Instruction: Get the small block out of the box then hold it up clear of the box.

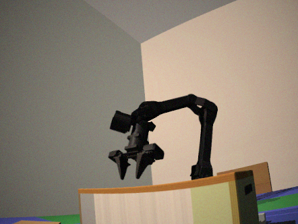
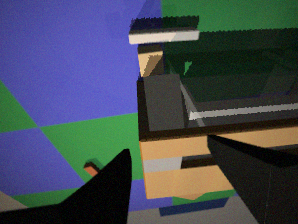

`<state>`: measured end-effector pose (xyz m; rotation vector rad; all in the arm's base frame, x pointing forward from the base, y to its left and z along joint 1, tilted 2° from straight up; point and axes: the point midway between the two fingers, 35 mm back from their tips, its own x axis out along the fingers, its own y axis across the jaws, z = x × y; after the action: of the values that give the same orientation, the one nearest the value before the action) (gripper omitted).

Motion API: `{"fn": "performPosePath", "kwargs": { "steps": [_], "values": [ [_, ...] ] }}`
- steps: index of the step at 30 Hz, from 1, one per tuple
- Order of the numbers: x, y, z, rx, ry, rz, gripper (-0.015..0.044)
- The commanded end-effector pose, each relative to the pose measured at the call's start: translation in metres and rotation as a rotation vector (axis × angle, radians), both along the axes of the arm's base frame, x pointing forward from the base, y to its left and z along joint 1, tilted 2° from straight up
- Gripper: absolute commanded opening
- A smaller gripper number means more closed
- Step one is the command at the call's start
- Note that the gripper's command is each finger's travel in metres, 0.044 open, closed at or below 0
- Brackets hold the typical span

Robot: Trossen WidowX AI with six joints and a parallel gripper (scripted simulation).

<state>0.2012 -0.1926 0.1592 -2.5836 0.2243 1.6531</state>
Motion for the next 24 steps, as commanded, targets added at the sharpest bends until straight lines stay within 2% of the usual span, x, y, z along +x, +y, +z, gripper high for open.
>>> {"fn": "performPosePath", "kwargs": {
  "steps": [1,7,14,24],
  "values": [
    [-0.001,0.000,0.003,0.027,-0.030,-0.073,0.0285],
    [0.000,-0.001,-0.006,0.027,-0.030,-0.073,0.0285],
    [0.002,0.001,-0.089,0.027,-0.030,-0.073,0.0285],
    [0.003,0.001,-0.099,0.027,-0.030,-0.073,0.0285]
  ]
}}
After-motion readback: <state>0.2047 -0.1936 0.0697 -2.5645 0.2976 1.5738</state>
